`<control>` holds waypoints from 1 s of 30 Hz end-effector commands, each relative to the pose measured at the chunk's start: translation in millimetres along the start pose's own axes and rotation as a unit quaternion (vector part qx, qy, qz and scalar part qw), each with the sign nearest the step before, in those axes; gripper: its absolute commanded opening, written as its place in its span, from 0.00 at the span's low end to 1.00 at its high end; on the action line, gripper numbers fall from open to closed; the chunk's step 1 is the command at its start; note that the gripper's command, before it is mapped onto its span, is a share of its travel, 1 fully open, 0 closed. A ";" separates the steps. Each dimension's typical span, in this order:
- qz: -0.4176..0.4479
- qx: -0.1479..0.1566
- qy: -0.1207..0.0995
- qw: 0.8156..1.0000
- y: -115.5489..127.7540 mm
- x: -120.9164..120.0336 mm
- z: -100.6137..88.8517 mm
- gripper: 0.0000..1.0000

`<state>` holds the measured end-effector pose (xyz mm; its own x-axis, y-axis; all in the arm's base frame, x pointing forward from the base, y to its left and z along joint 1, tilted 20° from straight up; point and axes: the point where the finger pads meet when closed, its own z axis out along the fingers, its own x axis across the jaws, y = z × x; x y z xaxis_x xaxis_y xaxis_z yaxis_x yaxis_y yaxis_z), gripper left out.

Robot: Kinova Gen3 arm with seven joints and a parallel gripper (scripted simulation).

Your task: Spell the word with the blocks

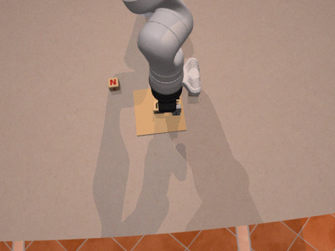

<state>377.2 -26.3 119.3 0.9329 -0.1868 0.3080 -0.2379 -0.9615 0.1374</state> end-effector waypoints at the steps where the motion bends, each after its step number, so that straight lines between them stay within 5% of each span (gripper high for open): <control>1: 0.000 0.000 0.001 1.000 -0.2 0.4 -0.3 0.57; 30: 0.000 0.000 0.001 1.000 -0.2 0.4 3.9 0.57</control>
<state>378.4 -27.2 115.2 0.9328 -0.1868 0.3081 -0.2379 -0.9615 0.1374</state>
